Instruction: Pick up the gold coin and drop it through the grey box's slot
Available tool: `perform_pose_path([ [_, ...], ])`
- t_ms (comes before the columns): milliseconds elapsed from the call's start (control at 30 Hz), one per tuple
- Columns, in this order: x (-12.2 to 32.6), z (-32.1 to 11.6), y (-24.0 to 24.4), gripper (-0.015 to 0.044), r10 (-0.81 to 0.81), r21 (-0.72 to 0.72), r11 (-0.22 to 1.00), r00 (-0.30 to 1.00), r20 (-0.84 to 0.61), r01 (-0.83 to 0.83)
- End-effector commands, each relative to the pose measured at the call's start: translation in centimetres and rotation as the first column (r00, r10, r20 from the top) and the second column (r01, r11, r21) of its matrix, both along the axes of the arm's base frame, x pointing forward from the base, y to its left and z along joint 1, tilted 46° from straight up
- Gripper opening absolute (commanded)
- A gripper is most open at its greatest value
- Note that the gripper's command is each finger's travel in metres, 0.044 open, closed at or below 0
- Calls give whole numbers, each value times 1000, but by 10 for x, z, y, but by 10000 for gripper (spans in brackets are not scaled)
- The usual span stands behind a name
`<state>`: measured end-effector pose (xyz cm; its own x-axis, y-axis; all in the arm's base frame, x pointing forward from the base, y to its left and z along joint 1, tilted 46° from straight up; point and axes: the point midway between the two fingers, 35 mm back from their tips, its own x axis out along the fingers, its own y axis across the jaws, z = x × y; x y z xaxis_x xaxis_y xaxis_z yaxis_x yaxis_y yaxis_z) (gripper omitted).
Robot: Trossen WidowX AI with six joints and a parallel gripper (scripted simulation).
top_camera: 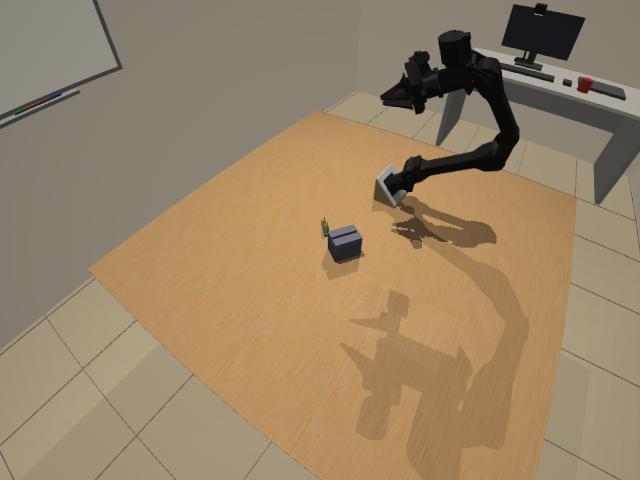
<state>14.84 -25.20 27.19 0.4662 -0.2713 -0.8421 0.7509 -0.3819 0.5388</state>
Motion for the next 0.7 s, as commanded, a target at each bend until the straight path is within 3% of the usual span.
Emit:
perform_pose_path([
  [0,41,-57,3,161,534,10,844,836,-125,-537],
  [333,78,-117,19,161,914,16,379,372,-162,-925],
  [667,108,-178,50,161,967,-58,-227,-218,-132,-972],
])
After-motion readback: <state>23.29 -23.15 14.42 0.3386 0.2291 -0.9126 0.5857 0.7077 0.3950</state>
